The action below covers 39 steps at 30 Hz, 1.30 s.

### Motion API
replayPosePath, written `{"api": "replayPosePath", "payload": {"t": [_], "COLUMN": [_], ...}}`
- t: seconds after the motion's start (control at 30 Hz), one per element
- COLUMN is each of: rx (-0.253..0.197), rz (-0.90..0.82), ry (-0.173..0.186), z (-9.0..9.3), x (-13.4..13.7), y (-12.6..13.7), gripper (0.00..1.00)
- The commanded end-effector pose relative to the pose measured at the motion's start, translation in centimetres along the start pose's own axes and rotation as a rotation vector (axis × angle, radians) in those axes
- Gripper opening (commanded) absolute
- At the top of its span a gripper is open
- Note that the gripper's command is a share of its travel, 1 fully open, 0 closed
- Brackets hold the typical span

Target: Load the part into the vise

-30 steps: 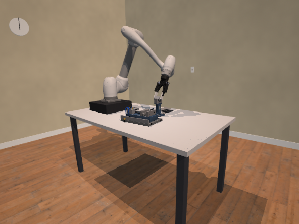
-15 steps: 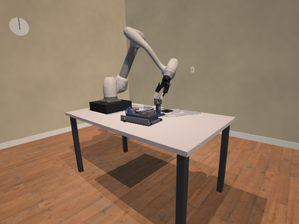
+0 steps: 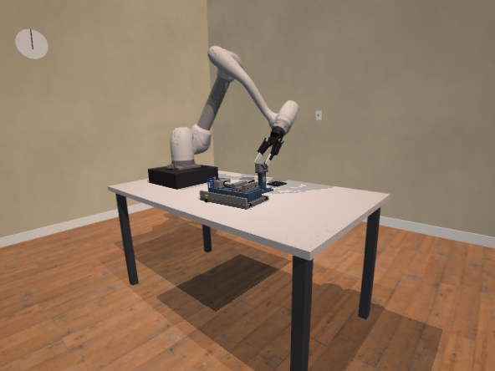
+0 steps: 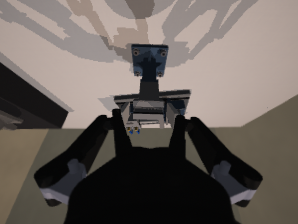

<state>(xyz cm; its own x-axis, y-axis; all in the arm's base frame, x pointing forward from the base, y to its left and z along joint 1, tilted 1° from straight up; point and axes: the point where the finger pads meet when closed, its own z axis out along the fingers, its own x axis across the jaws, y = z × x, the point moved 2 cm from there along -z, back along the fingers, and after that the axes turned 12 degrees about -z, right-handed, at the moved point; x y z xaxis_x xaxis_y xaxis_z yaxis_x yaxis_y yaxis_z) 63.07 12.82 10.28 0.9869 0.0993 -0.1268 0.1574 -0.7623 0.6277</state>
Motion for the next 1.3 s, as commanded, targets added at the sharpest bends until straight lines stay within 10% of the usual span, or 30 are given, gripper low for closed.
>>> {"api": "replayPosePath", "payload": {"t": [0.0,1.27], "rx": [-0.011,-0.075], "rz": [0.0,0.0], "ry": [-0.002,-0.016], "z": [-0.01,0.0], "x": [0.01,0.07], "y": [-0.05,-0.34], "gripper": [0.51,0.51]}}
